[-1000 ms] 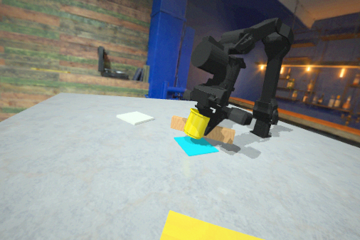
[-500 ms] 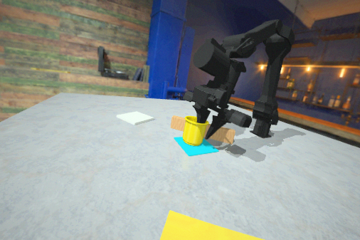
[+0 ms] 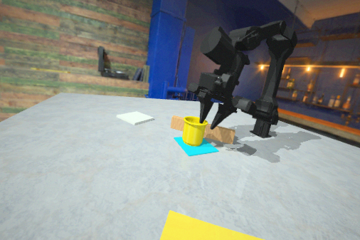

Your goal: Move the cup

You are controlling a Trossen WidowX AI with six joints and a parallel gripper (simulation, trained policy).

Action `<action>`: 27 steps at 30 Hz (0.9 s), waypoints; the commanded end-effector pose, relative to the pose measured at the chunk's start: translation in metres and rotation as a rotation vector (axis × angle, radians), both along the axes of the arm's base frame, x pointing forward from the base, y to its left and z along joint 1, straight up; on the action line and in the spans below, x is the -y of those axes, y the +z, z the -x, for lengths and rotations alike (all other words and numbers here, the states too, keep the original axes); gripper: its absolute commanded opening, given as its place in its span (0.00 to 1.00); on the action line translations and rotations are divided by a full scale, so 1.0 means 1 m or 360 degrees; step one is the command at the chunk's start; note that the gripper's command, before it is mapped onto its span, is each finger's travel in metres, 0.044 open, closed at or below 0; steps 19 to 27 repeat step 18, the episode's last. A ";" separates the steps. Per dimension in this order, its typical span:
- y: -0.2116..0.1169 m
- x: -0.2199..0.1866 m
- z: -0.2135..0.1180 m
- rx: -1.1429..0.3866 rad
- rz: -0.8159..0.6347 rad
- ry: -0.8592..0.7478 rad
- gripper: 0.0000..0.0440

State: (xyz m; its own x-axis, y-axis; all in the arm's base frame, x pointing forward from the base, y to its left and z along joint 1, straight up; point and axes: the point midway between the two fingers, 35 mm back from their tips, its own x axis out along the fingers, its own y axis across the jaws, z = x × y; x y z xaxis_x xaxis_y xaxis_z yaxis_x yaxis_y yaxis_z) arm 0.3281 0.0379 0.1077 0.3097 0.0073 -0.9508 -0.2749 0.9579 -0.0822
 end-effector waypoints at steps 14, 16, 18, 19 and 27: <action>0.052 0.005 0.006 0.0185 -0.0079 -0.0049 0.79; 0.059 0.007 0.005 0.0210 -0.0084 -0.0062 0.91; 0.065 0.009 0.004 0.0234 -0.0088 -0.0074 1.00; 0.065 0.009 0.004 0.0234 -0.0088 -0.0074 1.00; 0.065 0.009 0.004 0.0234 -0.0088 -0.0074 1.00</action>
